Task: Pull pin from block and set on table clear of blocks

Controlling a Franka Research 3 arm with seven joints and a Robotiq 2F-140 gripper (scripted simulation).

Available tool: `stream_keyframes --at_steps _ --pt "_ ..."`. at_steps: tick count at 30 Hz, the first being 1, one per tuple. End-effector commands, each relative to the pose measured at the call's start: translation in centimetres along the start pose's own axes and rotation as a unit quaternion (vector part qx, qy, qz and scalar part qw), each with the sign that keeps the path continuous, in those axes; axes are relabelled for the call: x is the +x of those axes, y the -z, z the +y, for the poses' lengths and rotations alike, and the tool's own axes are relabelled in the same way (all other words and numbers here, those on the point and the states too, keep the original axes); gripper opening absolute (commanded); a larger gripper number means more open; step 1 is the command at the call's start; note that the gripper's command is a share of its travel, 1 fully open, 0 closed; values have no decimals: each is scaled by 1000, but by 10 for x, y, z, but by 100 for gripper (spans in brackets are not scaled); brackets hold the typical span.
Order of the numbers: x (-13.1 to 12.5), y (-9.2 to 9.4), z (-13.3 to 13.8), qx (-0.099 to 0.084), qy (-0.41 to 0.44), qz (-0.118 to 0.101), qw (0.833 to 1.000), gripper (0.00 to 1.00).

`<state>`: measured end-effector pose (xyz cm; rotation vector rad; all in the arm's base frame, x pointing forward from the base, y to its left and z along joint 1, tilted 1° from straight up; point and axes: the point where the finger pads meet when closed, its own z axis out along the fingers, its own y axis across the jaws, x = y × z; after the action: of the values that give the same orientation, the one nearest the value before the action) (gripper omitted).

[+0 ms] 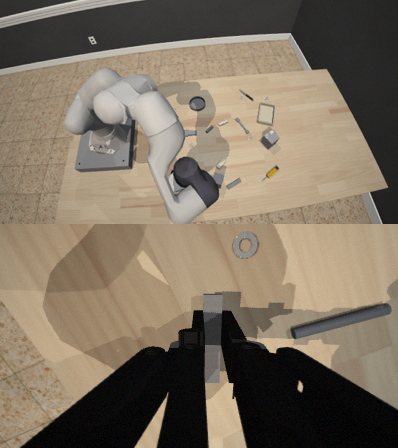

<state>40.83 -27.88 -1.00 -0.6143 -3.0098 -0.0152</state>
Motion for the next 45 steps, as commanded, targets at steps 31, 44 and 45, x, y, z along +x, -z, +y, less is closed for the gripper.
stream_keyframes --at_steps 31,44,45 --pt "-1 -9 -1 1 3 0 1000 10" --pt "-1 -12 -1 2 4 1 1000 10" --pt "-1 -12 -1 2 4 1 1000 10"
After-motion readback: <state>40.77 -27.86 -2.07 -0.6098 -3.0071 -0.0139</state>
